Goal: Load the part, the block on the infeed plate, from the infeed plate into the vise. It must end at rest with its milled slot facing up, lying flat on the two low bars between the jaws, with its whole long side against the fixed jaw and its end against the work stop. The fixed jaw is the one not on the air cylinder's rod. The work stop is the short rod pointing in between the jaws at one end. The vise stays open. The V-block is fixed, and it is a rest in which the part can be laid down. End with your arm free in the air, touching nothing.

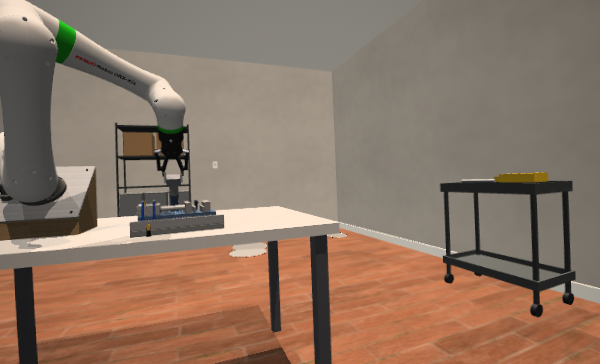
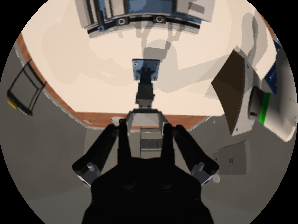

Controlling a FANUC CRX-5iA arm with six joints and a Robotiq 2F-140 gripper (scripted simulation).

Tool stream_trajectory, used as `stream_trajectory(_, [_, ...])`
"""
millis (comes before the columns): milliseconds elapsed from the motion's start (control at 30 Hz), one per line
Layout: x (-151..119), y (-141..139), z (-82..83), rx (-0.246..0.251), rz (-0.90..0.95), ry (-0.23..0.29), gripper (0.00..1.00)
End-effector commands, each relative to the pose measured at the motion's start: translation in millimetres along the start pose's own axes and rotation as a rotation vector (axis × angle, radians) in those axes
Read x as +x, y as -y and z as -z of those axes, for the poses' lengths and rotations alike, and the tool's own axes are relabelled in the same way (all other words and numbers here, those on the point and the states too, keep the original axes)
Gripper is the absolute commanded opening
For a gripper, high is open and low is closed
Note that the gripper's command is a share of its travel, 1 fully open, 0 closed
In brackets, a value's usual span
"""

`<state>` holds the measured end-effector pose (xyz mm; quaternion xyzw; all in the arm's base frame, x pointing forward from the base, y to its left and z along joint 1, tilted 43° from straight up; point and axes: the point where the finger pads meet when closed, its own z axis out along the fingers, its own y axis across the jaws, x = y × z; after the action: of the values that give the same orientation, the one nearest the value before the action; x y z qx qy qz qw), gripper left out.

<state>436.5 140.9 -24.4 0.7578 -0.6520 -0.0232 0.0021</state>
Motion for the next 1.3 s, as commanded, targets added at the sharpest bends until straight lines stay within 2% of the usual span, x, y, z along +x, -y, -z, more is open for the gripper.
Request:
stream_trajectory(0, [0.2, 0.1, -0.1, 0.0, 0.0, 0.0, 0.0])
stream_trajectory(1267, [10.2, 0.4, -6.1, 0.0, 0.0, 0.0, 0.0])
